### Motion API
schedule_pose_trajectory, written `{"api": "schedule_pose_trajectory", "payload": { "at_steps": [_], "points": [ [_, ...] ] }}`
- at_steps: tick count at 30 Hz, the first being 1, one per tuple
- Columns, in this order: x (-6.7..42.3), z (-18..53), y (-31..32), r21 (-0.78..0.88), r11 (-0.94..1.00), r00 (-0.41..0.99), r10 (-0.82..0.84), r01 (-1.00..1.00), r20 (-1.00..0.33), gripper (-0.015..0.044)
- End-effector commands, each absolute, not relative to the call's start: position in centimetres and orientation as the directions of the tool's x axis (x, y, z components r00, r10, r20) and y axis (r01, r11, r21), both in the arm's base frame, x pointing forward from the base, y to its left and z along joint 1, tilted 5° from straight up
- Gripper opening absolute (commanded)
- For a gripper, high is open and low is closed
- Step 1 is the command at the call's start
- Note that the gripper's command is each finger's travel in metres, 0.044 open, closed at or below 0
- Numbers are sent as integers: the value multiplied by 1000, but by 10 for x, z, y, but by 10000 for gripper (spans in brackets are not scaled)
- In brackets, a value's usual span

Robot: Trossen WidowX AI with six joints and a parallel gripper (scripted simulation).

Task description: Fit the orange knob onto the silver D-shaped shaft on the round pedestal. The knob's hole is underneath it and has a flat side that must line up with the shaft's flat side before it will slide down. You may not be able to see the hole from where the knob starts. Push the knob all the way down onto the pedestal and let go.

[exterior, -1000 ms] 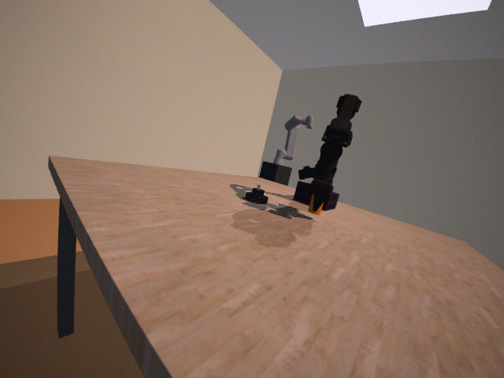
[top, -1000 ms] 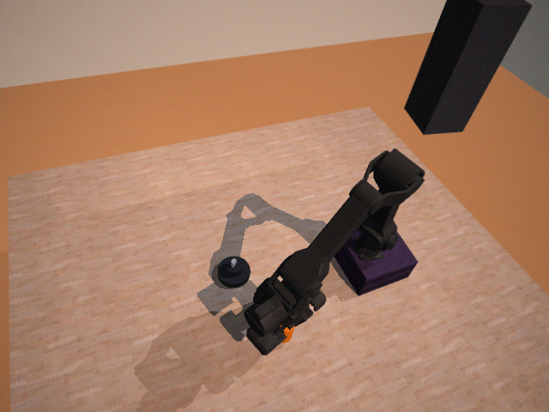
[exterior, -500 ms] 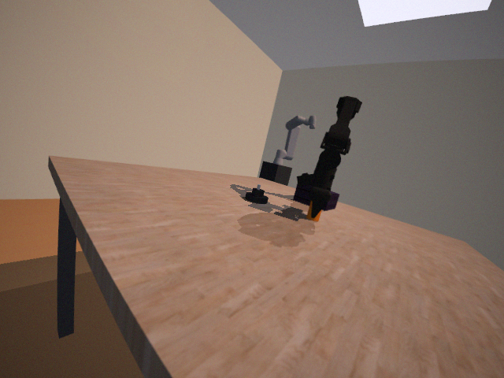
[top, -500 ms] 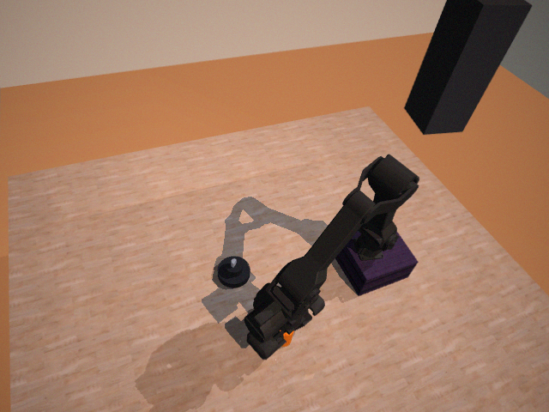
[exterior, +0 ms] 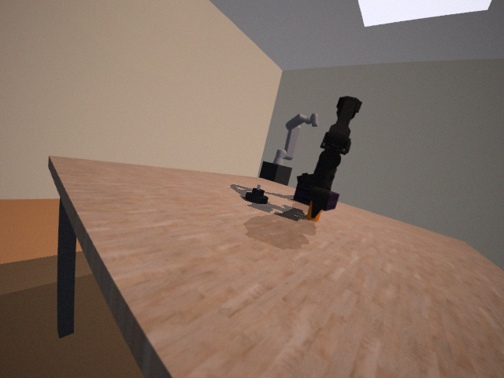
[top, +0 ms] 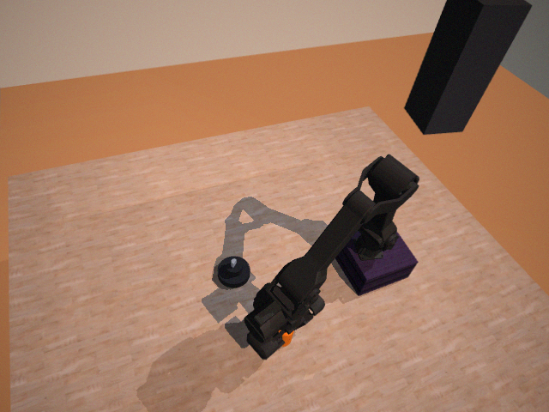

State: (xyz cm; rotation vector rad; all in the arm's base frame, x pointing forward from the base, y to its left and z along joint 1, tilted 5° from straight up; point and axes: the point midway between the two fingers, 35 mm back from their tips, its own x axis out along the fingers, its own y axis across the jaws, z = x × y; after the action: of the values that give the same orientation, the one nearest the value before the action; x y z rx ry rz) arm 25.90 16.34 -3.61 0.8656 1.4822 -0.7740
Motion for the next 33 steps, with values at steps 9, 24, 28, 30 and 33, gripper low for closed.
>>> {"api": "schedule_pose_trajectory", "payload": {
  "at_steps": [9, 24, 28, 30, 33],
  "points": [
    [263, 21, 160, 17, 501, -27, 81, 866, -996, 371],
    [261, 30, 159, 18, 500, -26, 80, 866, -996, 440],
    [261, 26, 159, 18, 500, -26, 80, 866, -996, 440],
    [261, 23, 159, 18, 500, -26, 80, 866, -996, 440],
    [262, 18, 160, 18, 500, -26, 81, 866, -996, 440]
  ]
}}
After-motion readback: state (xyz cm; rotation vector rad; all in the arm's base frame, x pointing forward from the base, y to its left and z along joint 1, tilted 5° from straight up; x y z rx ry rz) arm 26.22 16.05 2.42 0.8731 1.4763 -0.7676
